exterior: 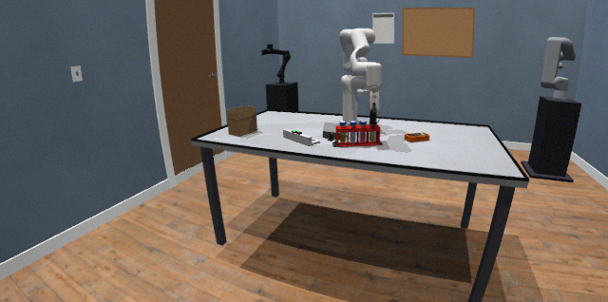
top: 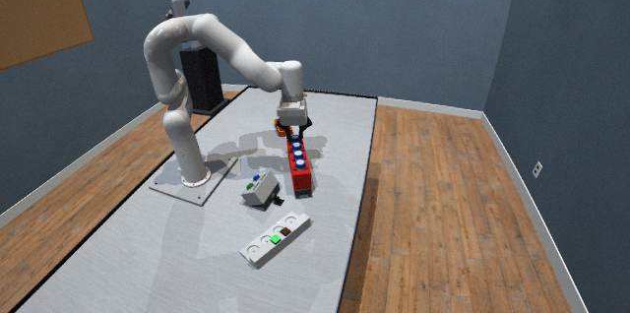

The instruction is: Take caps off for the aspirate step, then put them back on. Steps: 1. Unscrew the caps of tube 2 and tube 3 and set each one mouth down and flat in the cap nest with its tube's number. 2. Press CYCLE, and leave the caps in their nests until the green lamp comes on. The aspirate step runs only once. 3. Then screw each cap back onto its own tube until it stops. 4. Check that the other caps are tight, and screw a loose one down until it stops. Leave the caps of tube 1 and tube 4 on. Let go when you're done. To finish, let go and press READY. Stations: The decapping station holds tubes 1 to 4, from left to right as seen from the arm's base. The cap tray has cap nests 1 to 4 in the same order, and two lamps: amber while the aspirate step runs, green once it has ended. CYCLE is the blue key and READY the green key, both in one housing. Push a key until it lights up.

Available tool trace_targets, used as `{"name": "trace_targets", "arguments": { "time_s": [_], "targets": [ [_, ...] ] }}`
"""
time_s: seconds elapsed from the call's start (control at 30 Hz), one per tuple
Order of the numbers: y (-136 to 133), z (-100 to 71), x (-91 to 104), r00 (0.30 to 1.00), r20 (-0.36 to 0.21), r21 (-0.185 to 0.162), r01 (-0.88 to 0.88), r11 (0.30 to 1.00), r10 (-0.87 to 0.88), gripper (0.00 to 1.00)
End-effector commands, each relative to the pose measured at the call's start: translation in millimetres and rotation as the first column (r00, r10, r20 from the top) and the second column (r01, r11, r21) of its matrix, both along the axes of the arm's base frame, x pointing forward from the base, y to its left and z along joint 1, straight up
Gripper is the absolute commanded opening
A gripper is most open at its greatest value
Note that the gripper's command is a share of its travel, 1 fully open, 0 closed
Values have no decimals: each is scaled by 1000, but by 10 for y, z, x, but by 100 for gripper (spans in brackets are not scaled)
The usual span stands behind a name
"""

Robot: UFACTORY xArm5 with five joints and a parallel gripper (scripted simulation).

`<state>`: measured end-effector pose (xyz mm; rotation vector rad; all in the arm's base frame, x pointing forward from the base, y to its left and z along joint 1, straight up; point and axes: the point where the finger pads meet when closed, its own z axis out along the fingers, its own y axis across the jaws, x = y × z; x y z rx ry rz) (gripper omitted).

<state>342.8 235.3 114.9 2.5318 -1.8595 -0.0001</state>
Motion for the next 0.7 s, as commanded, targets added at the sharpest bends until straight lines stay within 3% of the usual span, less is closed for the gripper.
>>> {"name": "trace_targets", "arguments": {
  "time_s": [0.0,0.03,0.07,0.47,0.67],
  "targets": [
    [7,18,11,998,3,3,59,998,-59,0],
    [8,18,11,998,3,3,59,998,-59,0],
    [8,18,11,998,3,3,59,998,-59,46],
    [8,17,12,998,3,3,59,998,-60,46],
    [7,198,11,998,3,3,59,998,-59,46]
  ]
}}
